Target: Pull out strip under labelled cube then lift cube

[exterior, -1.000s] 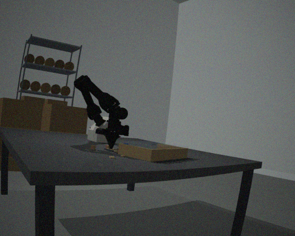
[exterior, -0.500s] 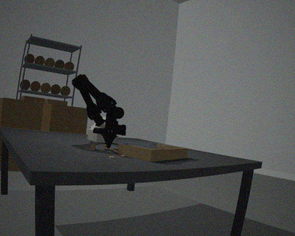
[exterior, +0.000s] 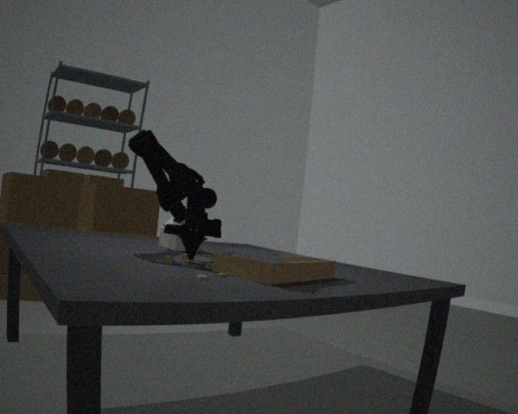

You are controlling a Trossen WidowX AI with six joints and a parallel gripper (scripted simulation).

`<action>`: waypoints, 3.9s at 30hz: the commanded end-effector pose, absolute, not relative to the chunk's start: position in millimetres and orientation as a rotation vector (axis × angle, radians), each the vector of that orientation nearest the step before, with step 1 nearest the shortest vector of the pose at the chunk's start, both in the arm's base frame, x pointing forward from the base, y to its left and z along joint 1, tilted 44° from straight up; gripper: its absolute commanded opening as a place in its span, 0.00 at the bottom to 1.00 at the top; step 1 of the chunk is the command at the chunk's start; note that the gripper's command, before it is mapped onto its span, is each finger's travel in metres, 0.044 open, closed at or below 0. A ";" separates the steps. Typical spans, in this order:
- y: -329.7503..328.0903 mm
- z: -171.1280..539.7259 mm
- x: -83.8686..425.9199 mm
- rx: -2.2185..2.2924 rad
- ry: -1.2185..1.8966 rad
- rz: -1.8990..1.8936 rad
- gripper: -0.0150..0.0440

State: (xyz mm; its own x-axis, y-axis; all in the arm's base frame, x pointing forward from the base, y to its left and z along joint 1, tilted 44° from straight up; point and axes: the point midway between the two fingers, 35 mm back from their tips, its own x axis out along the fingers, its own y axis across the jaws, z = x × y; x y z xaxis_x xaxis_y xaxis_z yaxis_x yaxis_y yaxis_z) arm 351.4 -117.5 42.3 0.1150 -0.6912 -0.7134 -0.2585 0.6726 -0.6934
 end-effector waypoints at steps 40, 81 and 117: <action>-140.8 46.0 284.7 -0.840 1.489 -0.381 0.25; -155.7 53.6 233.5 -0.842 1.492 -0.381 0.25; -108.4 80.9 281.3 -0.950 1.529 -0.275 0.88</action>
State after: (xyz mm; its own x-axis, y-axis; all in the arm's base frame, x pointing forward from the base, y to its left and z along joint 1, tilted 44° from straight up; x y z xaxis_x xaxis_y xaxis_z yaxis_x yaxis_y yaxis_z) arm 269.2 -112.3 80.7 0.0883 -0.6904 -0.7180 -0.3997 0.6357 -0.6604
